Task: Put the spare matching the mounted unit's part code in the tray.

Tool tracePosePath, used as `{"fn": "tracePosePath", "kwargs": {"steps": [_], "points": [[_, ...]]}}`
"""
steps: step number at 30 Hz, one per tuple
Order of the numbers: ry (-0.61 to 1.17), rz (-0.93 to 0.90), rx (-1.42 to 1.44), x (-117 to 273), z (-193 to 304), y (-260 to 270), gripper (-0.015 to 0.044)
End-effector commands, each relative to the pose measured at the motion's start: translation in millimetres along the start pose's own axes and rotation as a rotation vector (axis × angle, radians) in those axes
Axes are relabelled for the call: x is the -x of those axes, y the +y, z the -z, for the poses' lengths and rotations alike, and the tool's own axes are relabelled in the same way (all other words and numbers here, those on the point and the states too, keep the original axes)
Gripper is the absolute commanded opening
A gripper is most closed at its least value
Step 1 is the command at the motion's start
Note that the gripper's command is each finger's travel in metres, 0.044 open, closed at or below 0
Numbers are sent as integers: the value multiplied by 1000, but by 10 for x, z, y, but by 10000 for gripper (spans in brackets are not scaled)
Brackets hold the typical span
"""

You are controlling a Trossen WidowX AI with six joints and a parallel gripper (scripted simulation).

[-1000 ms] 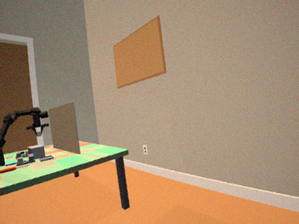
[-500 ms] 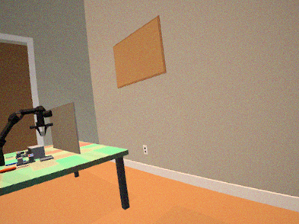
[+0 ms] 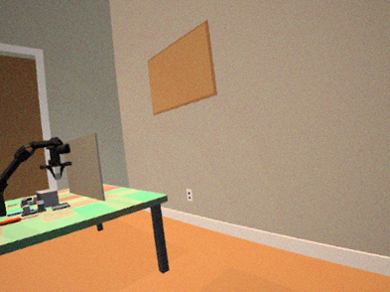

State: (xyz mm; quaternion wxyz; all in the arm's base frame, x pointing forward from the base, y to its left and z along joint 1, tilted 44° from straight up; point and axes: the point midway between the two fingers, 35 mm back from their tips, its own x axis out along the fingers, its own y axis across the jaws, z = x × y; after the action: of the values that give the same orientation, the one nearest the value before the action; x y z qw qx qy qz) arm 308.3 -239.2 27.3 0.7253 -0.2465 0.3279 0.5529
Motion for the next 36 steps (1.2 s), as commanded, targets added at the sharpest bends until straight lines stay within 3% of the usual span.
{"fn": "tracePosePath", "kwargs": {"steps": [1,9,36], "points": [[-1,4,14,-28,301,28,0],[-20,1,26,-137,737,129,0],[-19,2,26,-296,770,97,0]]}}
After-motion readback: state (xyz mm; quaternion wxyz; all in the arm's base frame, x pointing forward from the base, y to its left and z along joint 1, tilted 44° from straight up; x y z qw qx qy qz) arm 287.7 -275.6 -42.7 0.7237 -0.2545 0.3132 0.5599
